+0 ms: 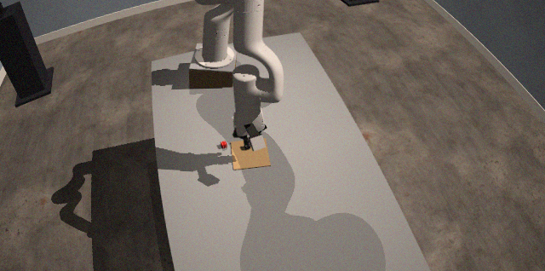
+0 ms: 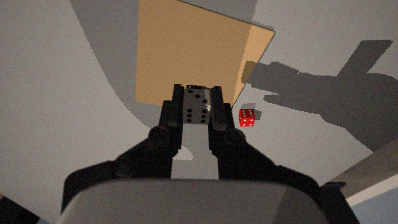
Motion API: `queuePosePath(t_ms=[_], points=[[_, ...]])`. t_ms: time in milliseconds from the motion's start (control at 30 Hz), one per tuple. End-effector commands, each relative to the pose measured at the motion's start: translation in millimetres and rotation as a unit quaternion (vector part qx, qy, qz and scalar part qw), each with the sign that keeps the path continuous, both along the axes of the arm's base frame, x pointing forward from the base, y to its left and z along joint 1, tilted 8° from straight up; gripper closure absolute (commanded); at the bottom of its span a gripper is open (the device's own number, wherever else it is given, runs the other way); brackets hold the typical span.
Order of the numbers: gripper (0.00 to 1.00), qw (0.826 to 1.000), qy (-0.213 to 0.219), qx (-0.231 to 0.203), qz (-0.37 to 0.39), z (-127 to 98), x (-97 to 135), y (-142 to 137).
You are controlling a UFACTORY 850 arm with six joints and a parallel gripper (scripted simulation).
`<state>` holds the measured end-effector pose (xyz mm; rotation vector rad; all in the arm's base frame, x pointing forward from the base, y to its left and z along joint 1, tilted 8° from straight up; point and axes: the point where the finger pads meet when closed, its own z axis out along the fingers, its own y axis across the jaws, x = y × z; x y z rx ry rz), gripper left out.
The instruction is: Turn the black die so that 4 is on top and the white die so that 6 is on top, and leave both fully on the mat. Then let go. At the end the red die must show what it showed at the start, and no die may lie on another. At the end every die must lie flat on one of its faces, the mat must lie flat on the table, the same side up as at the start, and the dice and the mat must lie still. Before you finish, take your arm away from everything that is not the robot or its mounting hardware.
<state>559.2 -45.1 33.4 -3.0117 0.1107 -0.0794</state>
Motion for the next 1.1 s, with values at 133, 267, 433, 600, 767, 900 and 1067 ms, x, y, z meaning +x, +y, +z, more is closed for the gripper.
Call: queuePosePath(t_ms=[133,267,433,600,767,900,1067], points=[[0.85,1.0,-0.001,0.0,0.0,-33.9,3.4,4.4],[0.85,1.0,-0.001,0.0,0.0,-52.2,4.9,6.8],[0.85,1.0,-0.001,0.0,0.0,-63.4,5.7,8.3],[0.85,1.0,-0.001,0.0,0.0,-75.4,6.6,9.8],[0.85,1.0,-0.001,0.0,0.0,-79.3,6.9,10.3],[0.85,1.0,-0.001,0.0,0.0,-79.4,6.9,10.4],[0.85,1.0,-0.001,0.0,0.0,-79.4,6.9,10.4]])
